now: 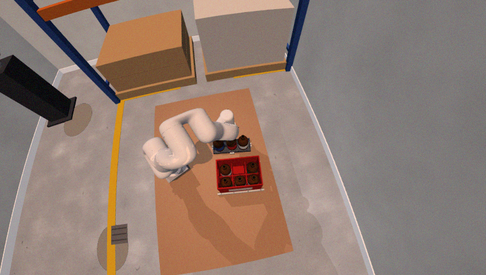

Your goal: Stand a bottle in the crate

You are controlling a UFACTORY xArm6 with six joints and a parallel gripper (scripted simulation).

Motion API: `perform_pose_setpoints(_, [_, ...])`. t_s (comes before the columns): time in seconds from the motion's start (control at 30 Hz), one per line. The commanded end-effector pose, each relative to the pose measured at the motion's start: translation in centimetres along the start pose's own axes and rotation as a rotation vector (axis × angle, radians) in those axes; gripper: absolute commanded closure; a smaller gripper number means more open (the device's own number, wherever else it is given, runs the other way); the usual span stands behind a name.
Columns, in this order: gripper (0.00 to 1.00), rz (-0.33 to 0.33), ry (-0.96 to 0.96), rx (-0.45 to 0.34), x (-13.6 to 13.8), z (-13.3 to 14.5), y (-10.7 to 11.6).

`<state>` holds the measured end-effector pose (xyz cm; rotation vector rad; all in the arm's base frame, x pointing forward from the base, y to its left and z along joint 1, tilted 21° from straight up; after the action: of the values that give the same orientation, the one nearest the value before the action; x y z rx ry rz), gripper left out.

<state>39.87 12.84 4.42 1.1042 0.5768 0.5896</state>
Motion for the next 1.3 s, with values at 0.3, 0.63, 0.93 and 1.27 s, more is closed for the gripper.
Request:
perform_pose_setpoints(0.3, [1.0,0.003,-0.001,-0.001,0.1,0.05,0.11])
perform_pose_setpoints(0.63, [1.0,0.003,-0.001,-0.001,0.1,0.05,0.11])
perform_pose_setpoints(0.93, [1.0,0.003,-0.001,-0.001,0.1,0.05,0.16])
perform_pose_setpoints(1.27, [1.0,0.003,-0.001,-0.001,0.06,0.05,0.57])
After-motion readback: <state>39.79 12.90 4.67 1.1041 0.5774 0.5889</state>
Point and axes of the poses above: the point where the finger pads meet when closed, its own y axis back along the fingers, its own x axis across the jaws, z = x × y, the point moved 6 cm from there along y, back along the fingers, and after that the axes turned 11 degrees about y, right-handed, at the moved point
